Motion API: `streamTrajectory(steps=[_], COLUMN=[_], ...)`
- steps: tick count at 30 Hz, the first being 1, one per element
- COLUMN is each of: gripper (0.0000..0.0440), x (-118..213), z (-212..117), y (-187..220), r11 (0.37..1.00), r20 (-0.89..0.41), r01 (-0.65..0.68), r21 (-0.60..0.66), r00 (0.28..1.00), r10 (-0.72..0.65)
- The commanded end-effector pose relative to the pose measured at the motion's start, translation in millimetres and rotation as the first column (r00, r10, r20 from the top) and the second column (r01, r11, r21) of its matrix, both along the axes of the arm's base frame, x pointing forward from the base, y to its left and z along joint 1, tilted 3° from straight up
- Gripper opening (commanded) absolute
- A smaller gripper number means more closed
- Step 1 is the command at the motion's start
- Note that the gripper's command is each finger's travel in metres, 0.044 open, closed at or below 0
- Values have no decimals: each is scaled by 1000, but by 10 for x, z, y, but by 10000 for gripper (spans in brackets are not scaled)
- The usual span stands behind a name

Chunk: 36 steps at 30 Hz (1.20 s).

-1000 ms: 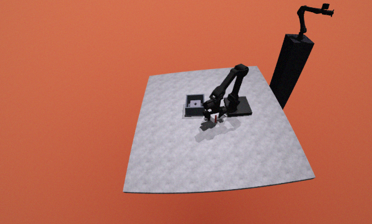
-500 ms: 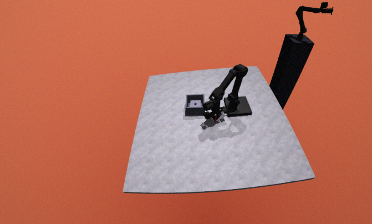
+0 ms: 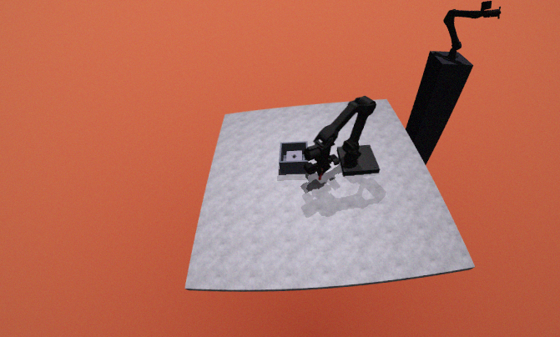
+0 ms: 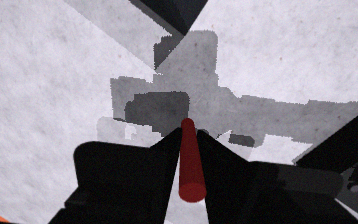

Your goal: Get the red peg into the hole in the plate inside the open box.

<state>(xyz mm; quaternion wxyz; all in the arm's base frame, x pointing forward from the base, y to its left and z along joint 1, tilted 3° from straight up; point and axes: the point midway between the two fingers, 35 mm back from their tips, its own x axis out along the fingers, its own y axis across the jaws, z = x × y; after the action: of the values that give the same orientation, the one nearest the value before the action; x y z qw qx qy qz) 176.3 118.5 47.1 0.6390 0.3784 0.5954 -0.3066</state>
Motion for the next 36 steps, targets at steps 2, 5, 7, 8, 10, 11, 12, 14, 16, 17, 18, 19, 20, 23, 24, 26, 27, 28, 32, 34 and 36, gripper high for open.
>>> streamTrajectory(steps=[2, 5, 7, 8, 10, 11, 12, 14, 16, 17, 18, 19, 20, 23, 24, 26, 27, 28, 32, 34, 36], gripper=[7, 6, 4, 2, 0, 0, 0, 0, 0, 0, 0, 0, 0, 0, 0, 0, 0, 0, 0, 0, 0], x=[97, 170, 222, 249, 303, 331, 359, 419, 485, 519, 551, 583, 614, 703, 731, 787, 815, 843, 947, 995, 1041], z=[161, 272, 348, 386, 460, 496, 532, 602, 670, 703, 734, 759, 780, 823, 834, 851, 858, 865, 879, 877, 870], y=[-42, -80, -107, -122, -153, -169, -186, -221, -259, -282, -307, -335, -365, -460, -492, -555, -586, -617, -741, -803, -863], r11=[999, 998, 998, 997, 996, 996, 996, 995, 994, 994, 994, 994, 993, 993, 993, 992, 992, 992, 991, 991, 990], r20=[49, 77, 95, 104, 120, 127, 134, 148, 162, 169, 174, 178, 182, 189, 190, 194, 196, 198, 205, 206, 207], r01=[-31, -47, -54, -57, -61, -62, -63, -63, -61, -59, -57, -54, -51, -38, -33, -22, -16, -11, 12, 23, 34], r21=[-18, -34, -44, -49, -59, -64, -69, -77, -86, -91, -95, -100, -104, -113, -116, -121, -123, -125, -131, -134, -136], r00=[998, 996, 994, 993, 990, 989, 988, 986, 984, 983, 982, 981, 981, 980, 980, 980, 980, 979, 979, 979, 978], r10=[32, 49, 58, 62, 67, 70, 71, 74, 75, 74, 73, 72, 69, 59, 55, 45, 40, 35, 16, 5, -5])
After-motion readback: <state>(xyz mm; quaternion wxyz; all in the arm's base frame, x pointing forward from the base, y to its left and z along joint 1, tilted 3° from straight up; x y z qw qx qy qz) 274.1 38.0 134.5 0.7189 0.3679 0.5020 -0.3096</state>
